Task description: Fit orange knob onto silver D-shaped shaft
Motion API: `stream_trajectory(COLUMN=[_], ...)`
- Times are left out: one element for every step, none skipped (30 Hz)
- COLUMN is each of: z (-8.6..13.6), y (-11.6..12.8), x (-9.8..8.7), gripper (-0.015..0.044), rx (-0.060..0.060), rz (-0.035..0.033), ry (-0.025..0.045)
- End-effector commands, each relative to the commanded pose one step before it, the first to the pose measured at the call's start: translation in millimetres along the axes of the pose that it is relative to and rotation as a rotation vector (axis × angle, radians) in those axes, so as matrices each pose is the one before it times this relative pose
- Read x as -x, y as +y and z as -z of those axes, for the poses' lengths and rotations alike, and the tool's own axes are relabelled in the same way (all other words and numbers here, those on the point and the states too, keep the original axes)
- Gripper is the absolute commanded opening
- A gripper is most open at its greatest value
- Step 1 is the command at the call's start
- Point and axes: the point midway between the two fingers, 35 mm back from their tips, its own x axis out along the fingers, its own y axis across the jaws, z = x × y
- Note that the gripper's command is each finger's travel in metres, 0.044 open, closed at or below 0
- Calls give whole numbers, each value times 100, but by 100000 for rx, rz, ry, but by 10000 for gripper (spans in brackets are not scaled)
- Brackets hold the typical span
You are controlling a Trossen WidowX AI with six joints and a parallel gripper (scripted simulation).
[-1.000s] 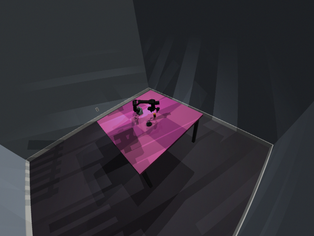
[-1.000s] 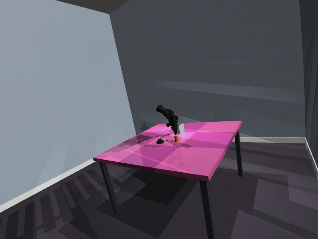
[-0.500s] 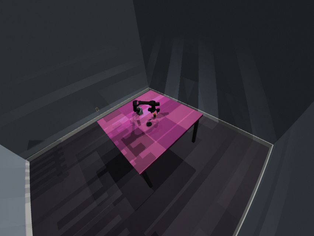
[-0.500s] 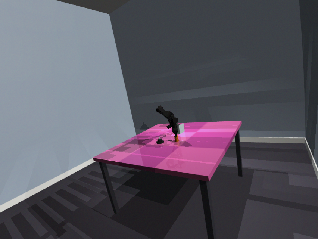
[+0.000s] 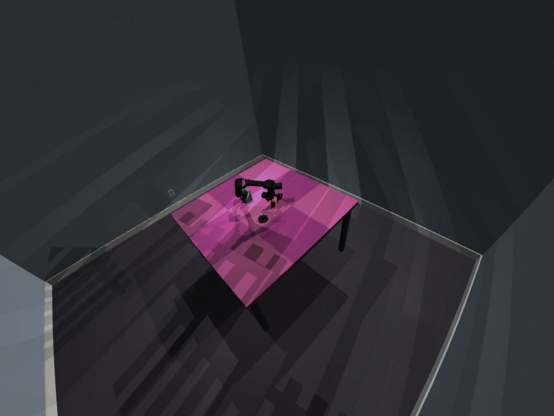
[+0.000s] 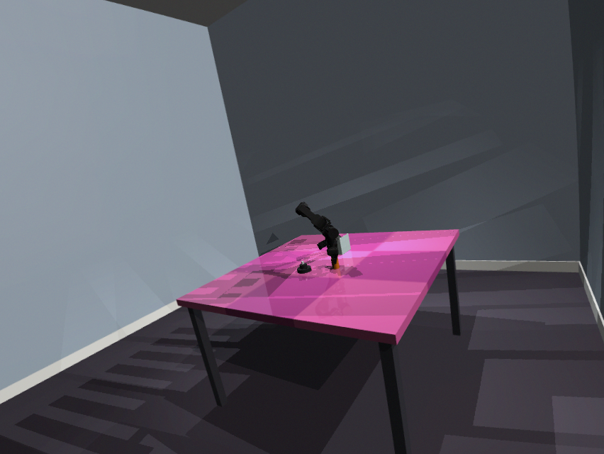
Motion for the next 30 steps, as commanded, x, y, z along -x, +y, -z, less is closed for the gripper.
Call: stream_trajectory(z=[-37,-2,-2,-2,-2,-2,-2,-2,-2,-1,-1,-1,-1,-1,-1,-1,0,0,0,0,0,0,0,0,0,0,0,0,0,0], y=[-170,-8,-9,-10,-11,-12,-13,-14,-15,-16,-17,-17,-18,-19,-16,-10,-3,0,0,0,0,0,0,0,0,0,0,0,0,0], x=[-930,-160,-159,-159,-159,-159,-158,-158,-158,-157,-157,-157,-157,-156,-123,-74,-25,0,0,0,0,0,0,0,0,0,0,0,0,0], gripper=[440,440,440,440,440,440,440,440,440,440,440,440,440,440,440,440,440,414,388,361,335,309,282,256,230,204,177,151,145,138], rx=[777,-3,-3,-3,-3,-4,-4,-4,-4,-4,-4,-4,-4,-5,-4,-2,-1,0,0,0,0,0,0,0,0,0,0,0,0,0], rz=[501,7,8,9,9,10,11,11,12,13,13,14,15,15,13,8,3,0,0,0,0,0,0,0,0,0,0,0,0,0], ry=[-713,-12,-13,-13,-14,-15,-15,-16,-16,-17,-17,-18,-18,-19,-15,-9,-3,0,0,0,0,0,0,0,0,0,0,0,0,0])
